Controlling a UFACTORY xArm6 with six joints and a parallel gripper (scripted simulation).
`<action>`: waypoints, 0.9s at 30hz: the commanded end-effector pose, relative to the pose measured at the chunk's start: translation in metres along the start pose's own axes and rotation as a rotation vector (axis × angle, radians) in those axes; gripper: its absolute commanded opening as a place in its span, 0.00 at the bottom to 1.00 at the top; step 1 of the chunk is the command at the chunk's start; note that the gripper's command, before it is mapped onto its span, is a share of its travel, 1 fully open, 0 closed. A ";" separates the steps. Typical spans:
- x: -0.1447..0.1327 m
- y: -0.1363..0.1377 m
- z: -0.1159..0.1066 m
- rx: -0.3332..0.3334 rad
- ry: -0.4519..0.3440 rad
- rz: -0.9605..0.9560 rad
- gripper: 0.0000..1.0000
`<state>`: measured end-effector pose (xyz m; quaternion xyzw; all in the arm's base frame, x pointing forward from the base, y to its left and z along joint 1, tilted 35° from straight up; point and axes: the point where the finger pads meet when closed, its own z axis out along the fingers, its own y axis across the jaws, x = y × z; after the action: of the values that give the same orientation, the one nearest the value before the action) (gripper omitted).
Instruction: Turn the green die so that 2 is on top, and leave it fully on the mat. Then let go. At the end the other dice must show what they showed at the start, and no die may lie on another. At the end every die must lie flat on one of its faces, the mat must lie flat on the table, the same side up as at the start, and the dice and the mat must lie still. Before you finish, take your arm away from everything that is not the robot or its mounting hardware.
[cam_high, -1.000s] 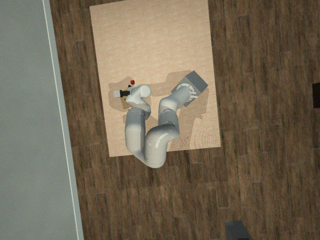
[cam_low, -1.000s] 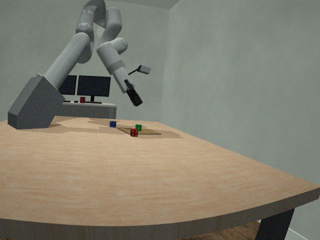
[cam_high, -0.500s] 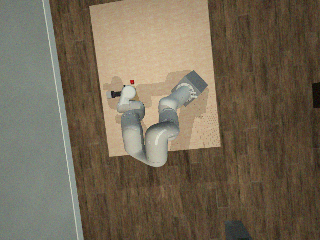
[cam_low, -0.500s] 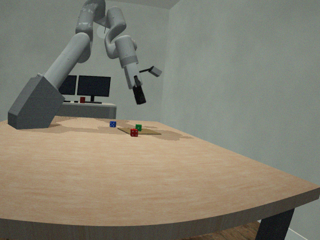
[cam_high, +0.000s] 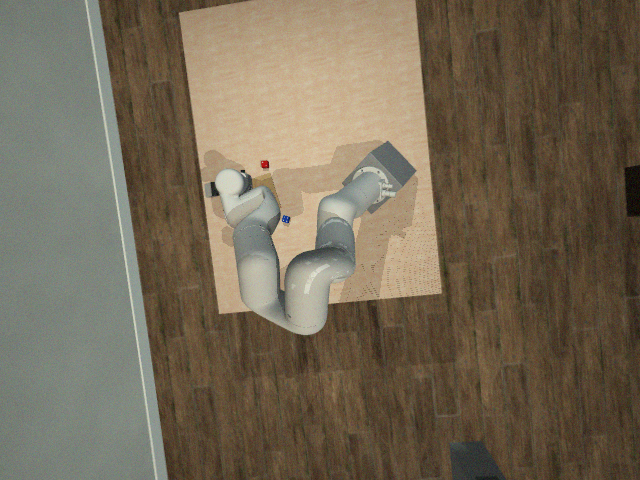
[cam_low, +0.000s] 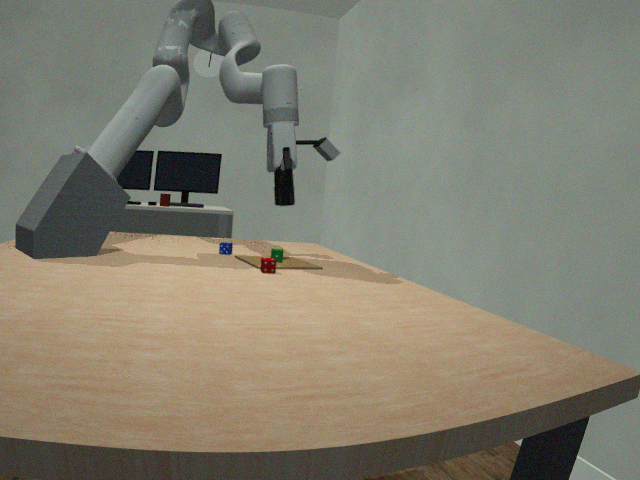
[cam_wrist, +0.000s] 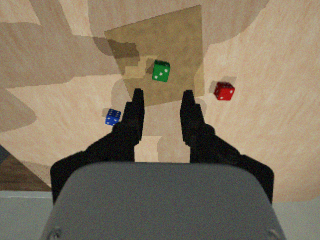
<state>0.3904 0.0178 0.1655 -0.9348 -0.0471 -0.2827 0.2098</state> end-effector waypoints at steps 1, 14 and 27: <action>0.007 -0.001 -0.002 0.009 -0.127 0.009 0.42; 0.007 0.000 -0.002 0.006 -0.142 0.010 1.00; -0.004 -0.001 0.029 0.001 -0.141 0.125 1.00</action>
<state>0.3971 0.0228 0.1594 -0.9530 -0.0355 -0.2089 0.2167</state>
